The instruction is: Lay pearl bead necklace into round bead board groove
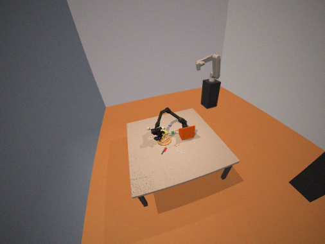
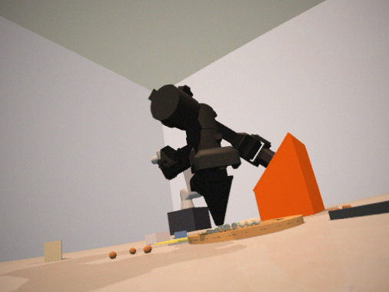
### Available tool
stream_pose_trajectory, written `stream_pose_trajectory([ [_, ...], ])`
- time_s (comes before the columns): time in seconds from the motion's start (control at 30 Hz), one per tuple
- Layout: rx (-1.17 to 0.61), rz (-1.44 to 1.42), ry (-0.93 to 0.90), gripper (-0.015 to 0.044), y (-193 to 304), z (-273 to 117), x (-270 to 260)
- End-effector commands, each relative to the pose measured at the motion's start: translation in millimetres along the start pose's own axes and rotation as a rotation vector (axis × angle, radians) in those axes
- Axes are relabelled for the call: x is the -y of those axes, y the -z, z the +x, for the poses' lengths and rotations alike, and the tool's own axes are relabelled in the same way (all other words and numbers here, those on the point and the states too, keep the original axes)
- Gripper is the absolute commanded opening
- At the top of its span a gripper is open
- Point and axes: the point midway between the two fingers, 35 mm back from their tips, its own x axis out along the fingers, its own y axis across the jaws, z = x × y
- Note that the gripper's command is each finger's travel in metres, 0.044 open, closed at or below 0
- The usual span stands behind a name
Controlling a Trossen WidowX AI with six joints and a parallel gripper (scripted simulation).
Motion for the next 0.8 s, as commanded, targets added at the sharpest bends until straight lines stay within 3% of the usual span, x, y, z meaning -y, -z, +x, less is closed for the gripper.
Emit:
stream_pose_trajectory([
  [0.0, 0.001, 0.001, 0.0, 0.0, -0.9, -0.3, -6.6],
  [0.4, 0.001, 0.001, 0.0, 0.0, -0.9, 7.6, -6.4],
  [0.77, 0.002, 0.008, -0.002, 0.0289, -2.1, 3.9, -5.8],
])
